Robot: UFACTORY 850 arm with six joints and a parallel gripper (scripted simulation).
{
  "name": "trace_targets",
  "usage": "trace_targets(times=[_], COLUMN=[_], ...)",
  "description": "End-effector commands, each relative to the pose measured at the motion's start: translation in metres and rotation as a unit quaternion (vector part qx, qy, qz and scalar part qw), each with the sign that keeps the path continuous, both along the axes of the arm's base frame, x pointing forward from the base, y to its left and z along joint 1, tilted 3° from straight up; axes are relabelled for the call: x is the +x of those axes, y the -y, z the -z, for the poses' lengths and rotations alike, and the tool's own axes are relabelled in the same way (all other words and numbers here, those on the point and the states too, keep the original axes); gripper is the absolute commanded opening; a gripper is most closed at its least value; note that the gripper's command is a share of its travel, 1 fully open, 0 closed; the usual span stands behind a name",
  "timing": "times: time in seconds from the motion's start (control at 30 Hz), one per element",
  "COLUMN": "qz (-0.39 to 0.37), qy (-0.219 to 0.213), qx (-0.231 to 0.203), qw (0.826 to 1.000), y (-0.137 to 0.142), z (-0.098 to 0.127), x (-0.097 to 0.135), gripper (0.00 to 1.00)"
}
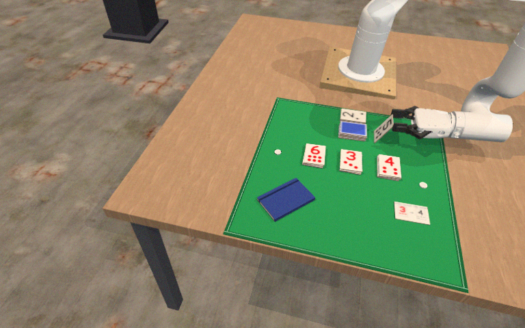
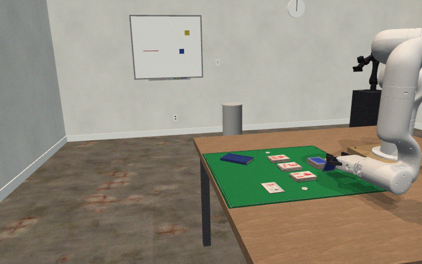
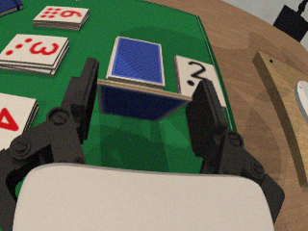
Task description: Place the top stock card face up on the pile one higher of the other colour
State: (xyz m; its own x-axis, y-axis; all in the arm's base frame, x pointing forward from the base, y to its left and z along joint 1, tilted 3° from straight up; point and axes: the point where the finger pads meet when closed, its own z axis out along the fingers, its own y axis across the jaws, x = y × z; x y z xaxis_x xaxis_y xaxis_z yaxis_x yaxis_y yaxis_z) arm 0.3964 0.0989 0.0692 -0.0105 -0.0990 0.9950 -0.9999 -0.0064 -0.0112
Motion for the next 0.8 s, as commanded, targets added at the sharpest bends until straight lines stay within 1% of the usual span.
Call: trace_targets(times=[0.0,0.5,0.53,0.77], qz=[0.0,0.0,0.0,0.0], qy=[0.001,0.001,0.001,0.001], qx=[0.0,0.0,0.0,0.0], qw=[1.0,1.0,1.0,1.0], y=[-0.0004,-0.0004,-0.0004,-0.0004], z=[-0.0004,-0.0004,-0.0004,-0.0004], x=[0.0004,0.0004,0.0004,0.0004], gripper=[0.73,0.73,1.0,1.0])
